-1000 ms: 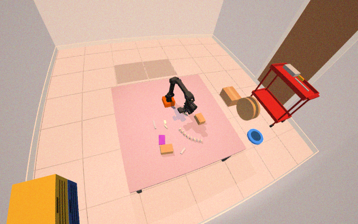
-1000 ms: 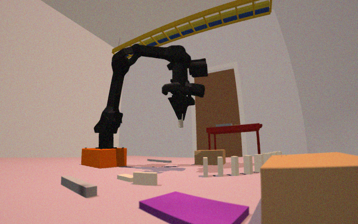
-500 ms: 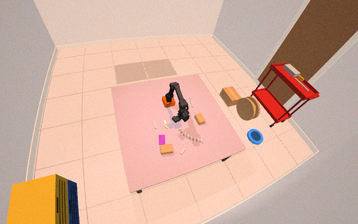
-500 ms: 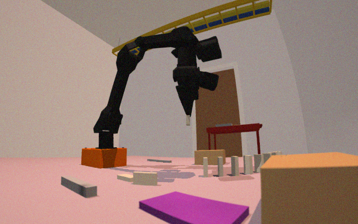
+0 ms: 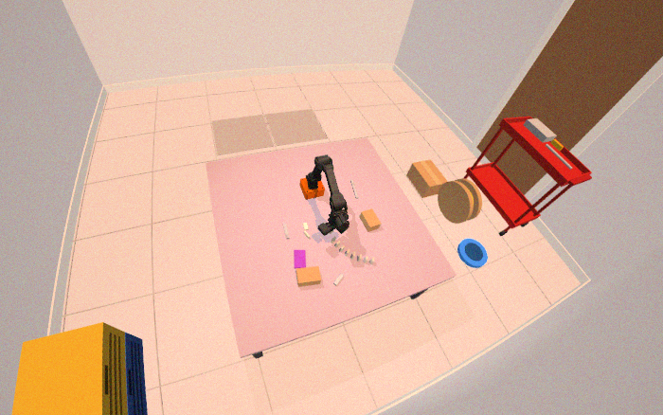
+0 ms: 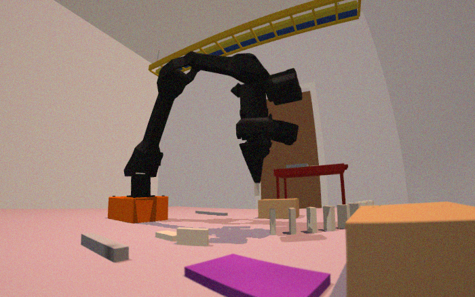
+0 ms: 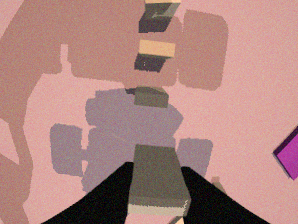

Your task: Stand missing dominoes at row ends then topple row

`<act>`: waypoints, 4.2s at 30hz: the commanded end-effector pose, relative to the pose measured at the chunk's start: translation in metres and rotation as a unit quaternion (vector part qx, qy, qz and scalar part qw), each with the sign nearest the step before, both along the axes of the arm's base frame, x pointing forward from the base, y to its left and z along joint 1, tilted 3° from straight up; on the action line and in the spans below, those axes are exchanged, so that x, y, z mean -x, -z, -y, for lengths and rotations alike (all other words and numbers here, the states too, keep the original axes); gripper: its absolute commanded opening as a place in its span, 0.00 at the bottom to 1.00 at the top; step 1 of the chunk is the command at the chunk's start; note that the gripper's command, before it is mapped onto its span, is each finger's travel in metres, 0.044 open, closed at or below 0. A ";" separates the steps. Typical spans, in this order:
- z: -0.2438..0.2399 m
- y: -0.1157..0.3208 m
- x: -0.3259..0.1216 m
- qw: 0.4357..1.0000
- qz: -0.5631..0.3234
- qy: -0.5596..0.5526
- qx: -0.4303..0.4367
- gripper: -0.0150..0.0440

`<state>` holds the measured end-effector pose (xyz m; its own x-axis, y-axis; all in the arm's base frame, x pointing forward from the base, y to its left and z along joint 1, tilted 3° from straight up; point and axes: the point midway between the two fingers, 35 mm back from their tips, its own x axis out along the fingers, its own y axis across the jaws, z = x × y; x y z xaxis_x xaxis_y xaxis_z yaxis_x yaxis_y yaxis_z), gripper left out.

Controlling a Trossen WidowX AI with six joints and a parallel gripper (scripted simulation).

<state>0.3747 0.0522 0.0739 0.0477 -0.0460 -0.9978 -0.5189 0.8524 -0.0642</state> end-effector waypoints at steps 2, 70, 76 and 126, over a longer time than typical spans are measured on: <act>0.002 0.032 0.003 1.000 -0.009 -0.003 0.002 0.44; 0.133 0.015 0.080 0.972 0.002 0.233 -0.001 1.00; 0.135 0.023 0.080 0.972 0.002 0.236 -0.002 1.00; 0.134 0.096 0.082 0.972 0.001 0.236 -0.002 0.44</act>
